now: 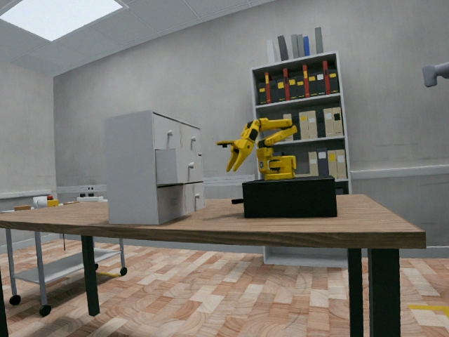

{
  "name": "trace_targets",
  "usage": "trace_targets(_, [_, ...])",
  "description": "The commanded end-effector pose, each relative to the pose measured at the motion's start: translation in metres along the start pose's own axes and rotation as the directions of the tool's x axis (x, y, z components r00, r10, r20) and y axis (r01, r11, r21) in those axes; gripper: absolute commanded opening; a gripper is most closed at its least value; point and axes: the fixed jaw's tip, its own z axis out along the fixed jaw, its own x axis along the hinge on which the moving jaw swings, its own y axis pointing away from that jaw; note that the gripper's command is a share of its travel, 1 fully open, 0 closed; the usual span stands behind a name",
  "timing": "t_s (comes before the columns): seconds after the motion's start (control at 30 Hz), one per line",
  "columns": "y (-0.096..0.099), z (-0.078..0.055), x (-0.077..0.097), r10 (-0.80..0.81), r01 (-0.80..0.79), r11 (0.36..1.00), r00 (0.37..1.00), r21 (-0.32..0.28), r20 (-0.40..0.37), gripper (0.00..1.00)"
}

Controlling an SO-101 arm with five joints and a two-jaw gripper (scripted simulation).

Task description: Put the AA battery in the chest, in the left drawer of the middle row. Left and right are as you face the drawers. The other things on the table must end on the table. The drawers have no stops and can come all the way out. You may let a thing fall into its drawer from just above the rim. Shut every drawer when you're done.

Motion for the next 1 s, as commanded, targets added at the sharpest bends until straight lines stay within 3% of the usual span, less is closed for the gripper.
trace_targets(0.0, [-0.003,-0.029,-0.025,0.003,-0.004,1.000,0.992,0.012,0.123,0.21])
trace_targets(0.17, [-0.004,-0.069,-0.042,0.006,-0.012,1.000,0.963,0.019,0.270,0.21])
trace_targets(0.33, [-0.004,-0.111,-0.045,0.008,-0.021,0.999,0.911,0.025,0.411,0.21])
trace_targets(0.4, [-0.004,-0.111,-0.045,0.008,-0.021,0.999,0.911,0.025,0.411,0.21])
trace_targets(0.47, [-0.004,-0.127,-0.042,0.009,-0.024,0.999,0.885,0.027,0.465,0.21])
trace_targets(0.97, [-0.004,-0.130,-0.041,0.009,-0.025,0.999,0.880,0.027,0.475,0.21])
